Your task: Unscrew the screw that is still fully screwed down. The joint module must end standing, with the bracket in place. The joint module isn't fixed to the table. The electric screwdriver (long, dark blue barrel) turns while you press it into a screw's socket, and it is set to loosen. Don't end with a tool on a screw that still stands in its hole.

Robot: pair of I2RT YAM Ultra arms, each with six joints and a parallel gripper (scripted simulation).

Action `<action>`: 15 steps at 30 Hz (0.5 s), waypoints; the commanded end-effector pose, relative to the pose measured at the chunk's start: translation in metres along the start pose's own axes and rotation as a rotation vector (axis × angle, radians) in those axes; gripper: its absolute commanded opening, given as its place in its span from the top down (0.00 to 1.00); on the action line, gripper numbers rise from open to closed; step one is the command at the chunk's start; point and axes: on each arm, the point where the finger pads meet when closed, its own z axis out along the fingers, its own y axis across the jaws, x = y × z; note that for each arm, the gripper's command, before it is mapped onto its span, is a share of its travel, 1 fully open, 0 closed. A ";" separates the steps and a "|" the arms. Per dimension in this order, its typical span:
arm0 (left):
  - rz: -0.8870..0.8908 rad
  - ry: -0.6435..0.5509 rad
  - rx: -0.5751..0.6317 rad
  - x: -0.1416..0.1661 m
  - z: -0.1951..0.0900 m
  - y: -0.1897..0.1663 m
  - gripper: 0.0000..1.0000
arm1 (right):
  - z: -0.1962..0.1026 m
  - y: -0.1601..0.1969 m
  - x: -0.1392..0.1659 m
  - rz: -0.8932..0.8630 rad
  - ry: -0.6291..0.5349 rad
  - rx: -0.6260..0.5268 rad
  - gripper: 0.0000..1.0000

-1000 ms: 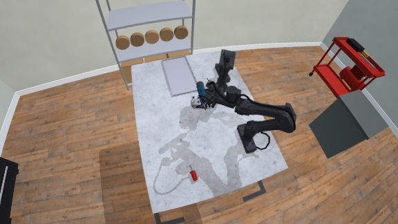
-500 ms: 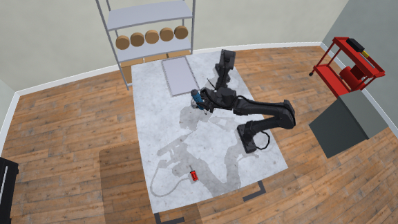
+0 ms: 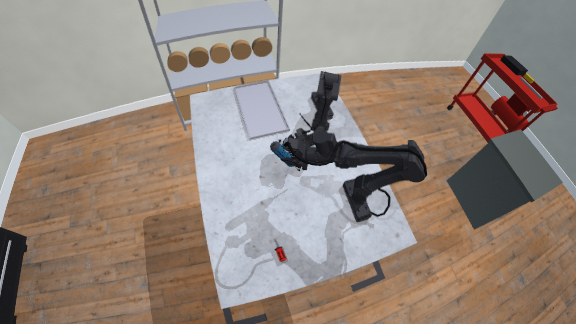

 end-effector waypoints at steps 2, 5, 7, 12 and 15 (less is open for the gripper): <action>-0.071 -0.034 -0.032 -0.026 0.000 0.011 0.58 | 0.000 0.001 -0.003 0.010 -0.005 -0.001 0.41; -0.082 -0.083 -0.028 -0.041 -0.007 0.011 0.58 | 0.000 0.001 -0.003 0.010 -0.005 -0.001 0.41; -0.078 -0.080 -0.020 -0.040 -0.007 0.008 0.58 | 0.000 0.001 -0.003 0.010 -0.005 -0.001 0.41; -0.134 -0.015 -0.095 -0.027 0.002 0.032 0.58 | 0.000 0.001 -0.003 0.010 -0.005 -0.001 0.41; -0.173 0.035 -0.136 -0.017 0.003 0.045 0.58 | 0.000 0.001 -0.003 0.010 -0.005 -0.001 0.41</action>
